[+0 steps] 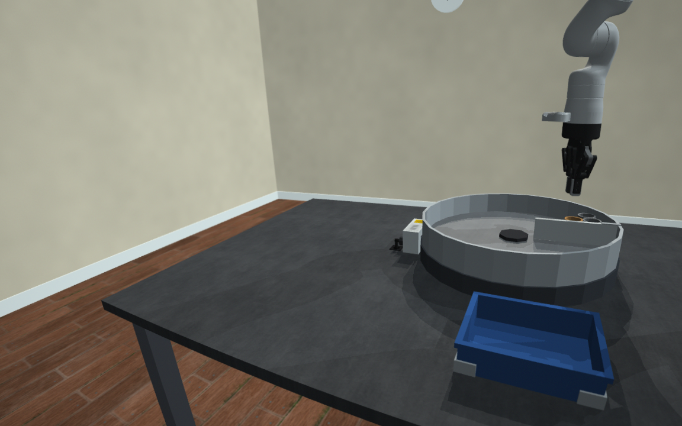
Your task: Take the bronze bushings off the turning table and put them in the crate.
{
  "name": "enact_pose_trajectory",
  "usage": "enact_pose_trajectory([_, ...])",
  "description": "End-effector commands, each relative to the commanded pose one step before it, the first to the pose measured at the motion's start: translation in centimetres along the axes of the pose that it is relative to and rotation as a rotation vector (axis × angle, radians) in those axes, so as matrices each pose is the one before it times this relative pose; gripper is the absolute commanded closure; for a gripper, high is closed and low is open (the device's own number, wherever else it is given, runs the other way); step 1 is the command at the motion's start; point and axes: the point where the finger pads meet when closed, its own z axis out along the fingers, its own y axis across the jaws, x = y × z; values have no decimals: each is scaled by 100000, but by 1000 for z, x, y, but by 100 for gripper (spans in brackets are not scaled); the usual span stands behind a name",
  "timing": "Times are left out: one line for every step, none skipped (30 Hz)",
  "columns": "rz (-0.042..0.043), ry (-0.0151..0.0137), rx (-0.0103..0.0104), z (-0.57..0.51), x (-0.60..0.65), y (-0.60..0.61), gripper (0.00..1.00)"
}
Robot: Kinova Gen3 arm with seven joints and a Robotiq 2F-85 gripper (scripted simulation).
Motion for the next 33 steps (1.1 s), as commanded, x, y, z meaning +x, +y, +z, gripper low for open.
enact_pose_trajectory([692,-1564,64,526,-460,291,81])
enact_pose_trajectory([0,0,0,0,0,0,81])
enact_pose_trajectory([0,0,0,0,0,0,81])
enact_pose_trajectory([0,0,0,0,0,0,81])
enact_pose_trajectory([0,0,0,0,0,0,81])
enact_pose_trajectory([0,0,0,0,0,0,81])
enact_pose_trajectory([0,0,0,0,0,0,81])
enact_pose_trajectory([0,0,0,0,0,0,81])
enact_pose_trajectory([-76,153,-24,-52,51,-19,82])
enact_pose_trajectory([0,0,0,0,0,0,82])
enact_pose_trajectory([0,0,0,0,0,0,82])
enact_pose_trajectory([0,0,0,0,0,0,82])
enact_pose_trajectory([0,0,0,0,0,0,82])
enact_pose_trajectory([0,0,0,0,0,0,82])
enact_pose_trajectory([0,0,0,0,0,0,82])
enact_pose_trajectory([0,0,0,0,0,0,82])
enact_pose_trajectory([0,0,0,0,0,0,82])
enact_pose_trajectory([0,0,0,0,0,0,82])
enact_pose_trajectory([0,0,0,0,0,0,82])
enact_pose_trajectory([0,0,0,0,0,0,82])
enact_pose_trajectory([0,0,0,0,0,0,82])
enact_pose_trajectory([0,0,0,0,0,0,82])
enact_pose_trajectory([0,0,0,0,0,0,82])
enact_pose_trajectory([0,0,0,0,0,0,82])
enact_pose_trajectory([0,0,0,0,0,0,82])
enact_pose_trajectory([0,0,0,0,0,0,82])
enact_pose_trajectory([0,0,0,0,0,0,82])
enact_pose_trajectory([0,0,0,0,0,0,82])
enact_pose_trajectory([0,0,0,0,0,0,82])
enact_pose_trajectory([0,0,0,0,0,0,82])
enact_pose_trajectory([0,0,0,0,0,0,82])
enact_pose_trajectory([0,0,0,0,0,0,82])
enact_pose_trajectory([0,0,0,0,0,0,82])
